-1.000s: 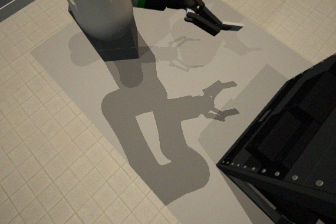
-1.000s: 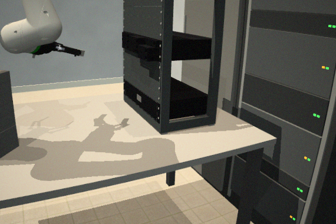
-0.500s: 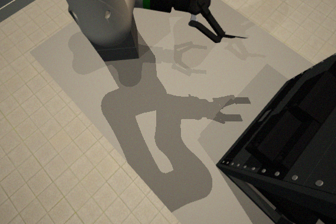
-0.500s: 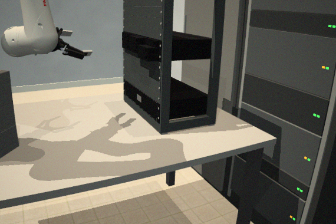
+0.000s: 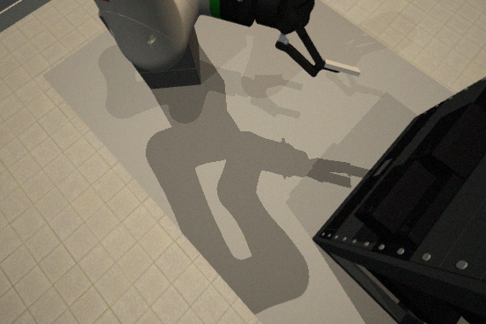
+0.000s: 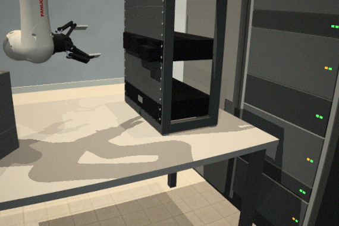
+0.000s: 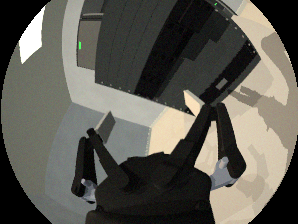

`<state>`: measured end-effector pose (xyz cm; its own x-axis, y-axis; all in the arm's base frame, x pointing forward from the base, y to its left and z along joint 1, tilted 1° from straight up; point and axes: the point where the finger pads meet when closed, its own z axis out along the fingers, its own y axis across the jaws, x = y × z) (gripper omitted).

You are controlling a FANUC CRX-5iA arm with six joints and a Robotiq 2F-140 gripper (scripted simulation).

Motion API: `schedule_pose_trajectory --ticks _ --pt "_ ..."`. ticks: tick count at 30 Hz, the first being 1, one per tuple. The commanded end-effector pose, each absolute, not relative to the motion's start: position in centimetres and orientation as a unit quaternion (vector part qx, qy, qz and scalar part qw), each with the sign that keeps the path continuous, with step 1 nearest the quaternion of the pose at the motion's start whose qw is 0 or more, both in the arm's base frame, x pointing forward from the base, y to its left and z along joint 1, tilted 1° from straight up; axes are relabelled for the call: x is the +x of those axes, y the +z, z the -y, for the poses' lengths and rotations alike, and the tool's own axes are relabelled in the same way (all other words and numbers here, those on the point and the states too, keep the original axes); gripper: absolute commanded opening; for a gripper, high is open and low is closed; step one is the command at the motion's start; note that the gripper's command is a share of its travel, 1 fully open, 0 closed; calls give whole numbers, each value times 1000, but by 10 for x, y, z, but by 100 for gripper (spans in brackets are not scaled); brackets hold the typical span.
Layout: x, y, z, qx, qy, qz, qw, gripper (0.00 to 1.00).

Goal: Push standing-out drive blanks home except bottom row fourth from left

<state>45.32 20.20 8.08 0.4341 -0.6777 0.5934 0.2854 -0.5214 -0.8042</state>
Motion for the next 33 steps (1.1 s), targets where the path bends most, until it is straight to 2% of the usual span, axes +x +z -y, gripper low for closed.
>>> schedule_pose_trajectory --ticks 1,33 --pt "465 82 -189 -688 -510 -190 481 100" --pt "508 70 -103 -566 -492 -417 514 100"
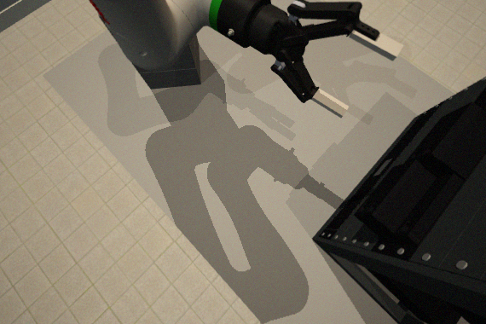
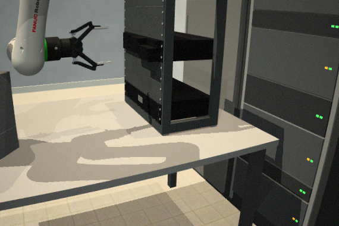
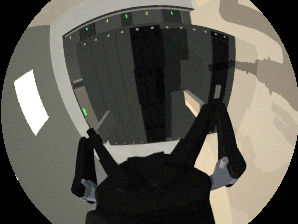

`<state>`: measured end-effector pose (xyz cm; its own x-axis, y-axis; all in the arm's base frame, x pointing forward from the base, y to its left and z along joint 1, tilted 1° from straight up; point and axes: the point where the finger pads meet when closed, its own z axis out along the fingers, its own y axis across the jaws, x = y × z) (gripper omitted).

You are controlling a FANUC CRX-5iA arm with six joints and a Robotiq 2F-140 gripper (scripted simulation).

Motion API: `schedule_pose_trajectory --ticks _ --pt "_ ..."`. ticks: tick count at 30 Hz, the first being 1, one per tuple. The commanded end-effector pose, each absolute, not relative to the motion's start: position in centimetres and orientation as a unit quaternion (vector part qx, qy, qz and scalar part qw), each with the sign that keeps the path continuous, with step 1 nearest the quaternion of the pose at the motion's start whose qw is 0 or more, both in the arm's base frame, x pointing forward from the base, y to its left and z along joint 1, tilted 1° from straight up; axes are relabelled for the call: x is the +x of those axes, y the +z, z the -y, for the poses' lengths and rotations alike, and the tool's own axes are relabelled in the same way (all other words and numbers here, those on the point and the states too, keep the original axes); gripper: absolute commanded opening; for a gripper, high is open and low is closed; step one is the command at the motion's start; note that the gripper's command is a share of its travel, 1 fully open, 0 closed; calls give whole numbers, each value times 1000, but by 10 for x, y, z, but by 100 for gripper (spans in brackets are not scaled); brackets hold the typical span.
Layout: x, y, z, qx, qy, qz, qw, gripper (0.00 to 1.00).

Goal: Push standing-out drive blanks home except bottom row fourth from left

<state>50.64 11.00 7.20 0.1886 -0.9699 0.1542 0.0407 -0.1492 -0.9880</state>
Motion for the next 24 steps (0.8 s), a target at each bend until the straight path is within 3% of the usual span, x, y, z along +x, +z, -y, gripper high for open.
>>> schedule_pose_trajectory --ticks 1,24 --pt "509 70 -101 -562 -492 -422 514 100" --pt "516 61 -70 -515 -488 -480 516 100"
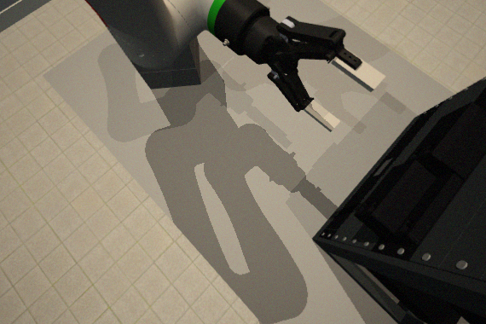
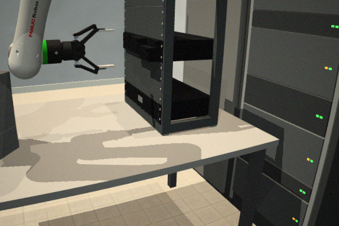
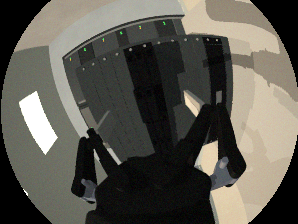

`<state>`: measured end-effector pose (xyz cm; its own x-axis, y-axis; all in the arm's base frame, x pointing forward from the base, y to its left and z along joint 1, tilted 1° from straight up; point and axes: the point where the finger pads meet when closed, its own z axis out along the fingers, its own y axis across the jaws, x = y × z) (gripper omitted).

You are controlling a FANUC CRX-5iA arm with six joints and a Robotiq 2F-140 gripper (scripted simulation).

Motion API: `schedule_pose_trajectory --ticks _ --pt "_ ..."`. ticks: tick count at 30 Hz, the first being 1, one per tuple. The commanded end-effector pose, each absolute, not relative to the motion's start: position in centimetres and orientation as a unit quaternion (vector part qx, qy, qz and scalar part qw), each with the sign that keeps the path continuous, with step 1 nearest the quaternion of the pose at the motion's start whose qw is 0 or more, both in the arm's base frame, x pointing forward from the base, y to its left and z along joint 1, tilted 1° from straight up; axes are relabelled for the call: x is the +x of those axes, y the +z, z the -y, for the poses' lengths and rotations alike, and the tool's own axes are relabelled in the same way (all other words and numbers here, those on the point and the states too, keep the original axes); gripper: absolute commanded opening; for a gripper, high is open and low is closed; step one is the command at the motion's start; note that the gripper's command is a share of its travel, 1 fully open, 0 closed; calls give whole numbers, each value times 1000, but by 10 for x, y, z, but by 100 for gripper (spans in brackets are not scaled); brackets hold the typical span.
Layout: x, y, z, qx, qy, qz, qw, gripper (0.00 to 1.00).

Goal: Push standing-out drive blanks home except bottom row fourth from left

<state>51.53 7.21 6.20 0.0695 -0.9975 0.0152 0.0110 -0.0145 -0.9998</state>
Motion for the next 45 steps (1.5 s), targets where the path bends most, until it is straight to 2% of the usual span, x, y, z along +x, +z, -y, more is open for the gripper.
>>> schedule_pose_trajectory --ticks 1,45 --pt "516 61 -70 -515 -488 -480 516 100" --pt "516 60 -65 -506 -488 -489 516 100"
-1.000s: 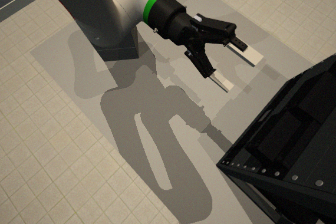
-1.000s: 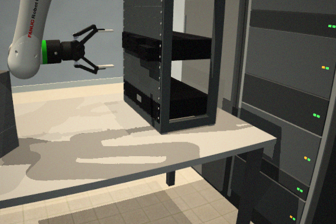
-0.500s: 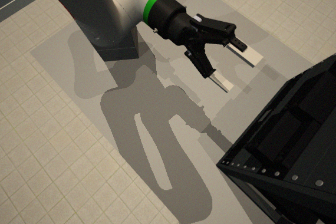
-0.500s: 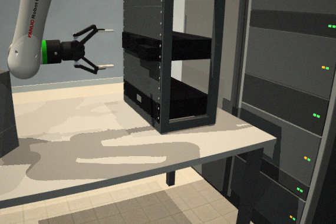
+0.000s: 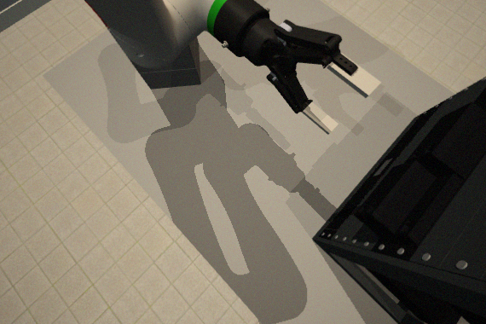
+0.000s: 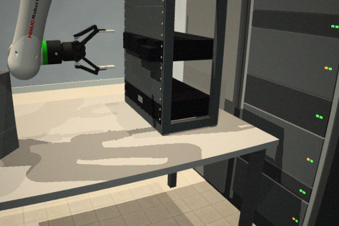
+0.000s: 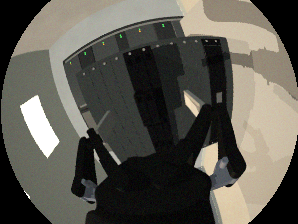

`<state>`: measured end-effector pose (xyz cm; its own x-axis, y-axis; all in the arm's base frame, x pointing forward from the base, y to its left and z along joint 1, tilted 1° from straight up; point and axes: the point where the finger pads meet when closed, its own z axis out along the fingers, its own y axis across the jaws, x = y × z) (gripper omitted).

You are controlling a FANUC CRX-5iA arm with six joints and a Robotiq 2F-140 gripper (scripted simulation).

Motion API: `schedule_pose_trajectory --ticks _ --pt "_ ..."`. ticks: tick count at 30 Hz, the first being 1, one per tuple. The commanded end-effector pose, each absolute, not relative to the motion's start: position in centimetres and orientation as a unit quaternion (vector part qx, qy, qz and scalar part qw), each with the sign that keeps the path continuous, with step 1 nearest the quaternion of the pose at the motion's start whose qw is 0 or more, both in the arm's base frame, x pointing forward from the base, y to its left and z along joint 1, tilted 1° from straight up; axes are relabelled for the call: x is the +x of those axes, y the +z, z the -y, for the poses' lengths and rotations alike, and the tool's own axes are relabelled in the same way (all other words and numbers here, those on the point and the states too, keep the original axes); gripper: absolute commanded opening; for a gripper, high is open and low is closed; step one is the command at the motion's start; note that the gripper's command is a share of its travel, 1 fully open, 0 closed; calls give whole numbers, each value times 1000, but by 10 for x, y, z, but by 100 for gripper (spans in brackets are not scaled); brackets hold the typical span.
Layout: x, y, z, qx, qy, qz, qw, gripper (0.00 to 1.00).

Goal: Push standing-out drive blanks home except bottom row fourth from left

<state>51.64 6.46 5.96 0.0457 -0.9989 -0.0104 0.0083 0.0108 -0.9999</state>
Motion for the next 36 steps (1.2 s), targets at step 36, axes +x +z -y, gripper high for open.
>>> schedule_pose_trajectory --ticks 36 --pt "520 61 -70 -507 -488 -489 516 100"
